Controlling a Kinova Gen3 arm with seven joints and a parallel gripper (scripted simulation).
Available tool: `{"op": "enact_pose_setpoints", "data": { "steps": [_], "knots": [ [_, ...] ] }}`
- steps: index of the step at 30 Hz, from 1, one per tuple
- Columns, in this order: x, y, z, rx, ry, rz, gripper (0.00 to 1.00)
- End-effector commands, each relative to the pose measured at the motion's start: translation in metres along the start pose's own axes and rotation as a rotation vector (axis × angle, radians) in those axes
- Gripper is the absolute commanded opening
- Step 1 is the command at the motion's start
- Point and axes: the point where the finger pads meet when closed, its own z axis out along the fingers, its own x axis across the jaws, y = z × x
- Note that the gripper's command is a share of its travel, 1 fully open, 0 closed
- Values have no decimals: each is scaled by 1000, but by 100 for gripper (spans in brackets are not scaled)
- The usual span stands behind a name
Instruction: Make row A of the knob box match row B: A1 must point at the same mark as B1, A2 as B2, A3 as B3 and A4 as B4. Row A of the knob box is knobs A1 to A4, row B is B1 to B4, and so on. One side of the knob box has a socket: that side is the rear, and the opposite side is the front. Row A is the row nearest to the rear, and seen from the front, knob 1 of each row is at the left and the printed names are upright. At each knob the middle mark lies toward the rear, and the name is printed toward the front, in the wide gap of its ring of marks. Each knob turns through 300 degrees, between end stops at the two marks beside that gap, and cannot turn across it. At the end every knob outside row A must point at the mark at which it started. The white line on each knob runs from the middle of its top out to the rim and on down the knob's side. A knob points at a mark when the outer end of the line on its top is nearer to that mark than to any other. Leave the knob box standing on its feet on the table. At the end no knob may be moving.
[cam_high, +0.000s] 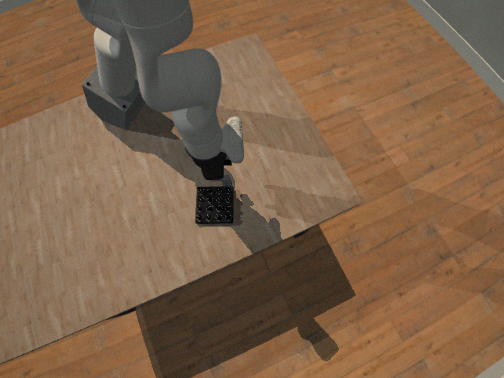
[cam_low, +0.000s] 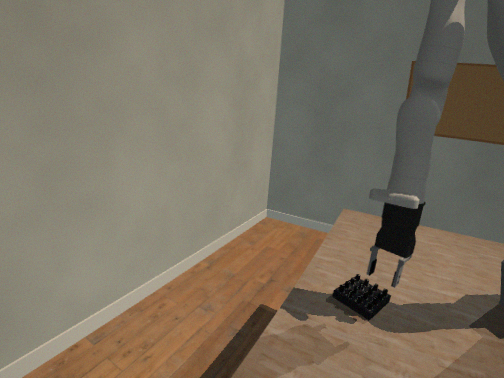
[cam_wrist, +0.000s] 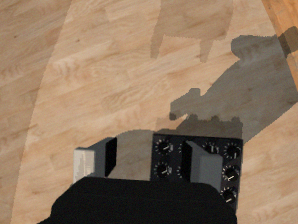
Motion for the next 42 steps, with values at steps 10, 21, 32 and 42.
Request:
{"op": "enact_pose_setpoints", "data": {
  "steps": [10, 21, 32, 42],
  "knots": [
    [12, 7, -32, -2, 31, 22, 100],
    [12, 7, -56, -2, 31, 22, 100],
    [11, 7, -66, -2, 31, 22, 100],
    [11, 7, -68, -2, 31, 22, 100]
  ]
}}
